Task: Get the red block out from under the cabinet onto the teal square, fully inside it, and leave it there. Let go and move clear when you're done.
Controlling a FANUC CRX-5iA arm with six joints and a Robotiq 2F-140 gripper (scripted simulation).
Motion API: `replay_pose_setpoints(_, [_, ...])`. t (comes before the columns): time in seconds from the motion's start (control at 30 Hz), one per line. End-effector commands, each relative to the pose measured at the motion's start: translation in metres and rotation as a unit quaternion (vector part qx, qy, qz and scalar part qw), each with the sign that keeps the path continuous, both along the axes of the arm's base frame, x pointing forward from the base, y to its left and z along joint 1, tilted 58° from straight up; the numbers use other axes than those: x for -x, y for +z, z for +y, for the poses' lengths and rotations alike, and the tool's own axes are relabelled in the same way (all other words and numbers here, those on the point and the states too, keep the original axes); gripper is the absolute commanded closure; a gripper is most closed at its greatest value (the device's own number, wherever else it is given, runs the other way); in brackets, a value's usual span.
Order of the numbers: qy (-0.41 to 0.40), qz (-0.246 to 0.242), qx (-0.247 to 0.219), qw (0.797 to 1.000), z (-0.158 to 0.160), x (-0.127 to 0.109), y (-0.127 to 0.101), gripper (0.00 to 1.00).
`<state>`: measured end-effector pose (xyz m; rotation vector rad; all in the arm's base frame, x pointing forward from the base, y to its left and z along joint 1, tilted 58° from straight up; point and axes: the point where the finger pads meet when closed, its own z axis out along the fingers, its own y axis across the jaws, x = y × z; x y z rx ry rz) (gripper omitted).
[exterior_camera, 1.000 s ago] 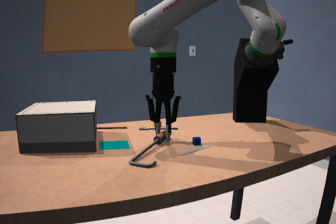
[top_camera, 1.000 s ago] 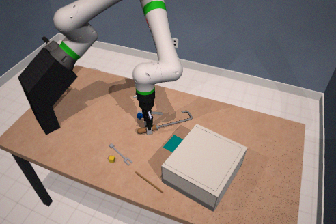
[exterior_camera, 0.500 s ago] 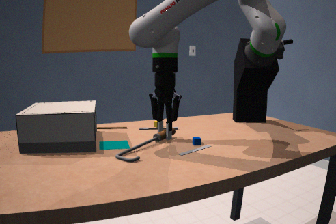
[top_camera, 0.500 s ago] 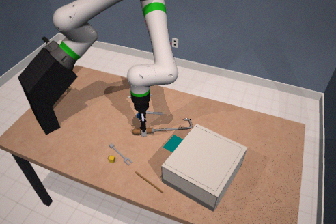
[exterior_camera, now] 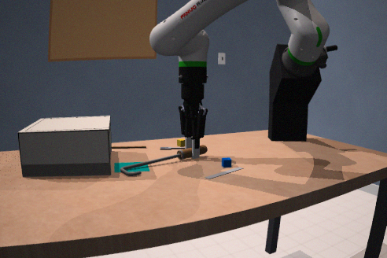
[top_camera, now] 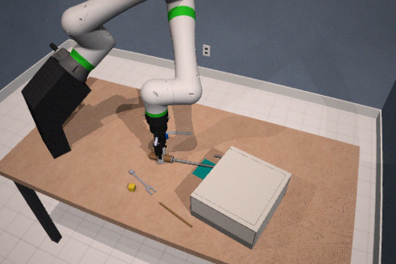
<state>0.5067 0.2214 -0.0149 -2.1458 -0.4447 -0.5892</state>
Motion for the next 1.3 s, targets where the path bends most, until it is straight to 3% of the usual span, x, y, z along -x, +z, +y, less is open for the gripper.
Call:
replay_pose_setpoints(0.0, [-0.022, 0.034, -0.010, 0.999, -0.005, 0.003, -0.008, 1.00])
replay_pose_setpoints(0.63, [-0.099, 0.150, -0.046, 0.983, -0.020, 0.013, -0.037, 1.00])
replay_pose_setpoints(1.27, [-0.109, 0.167, -0.051, 0.979, -0.023, 0.015, -0.041, 1.00])
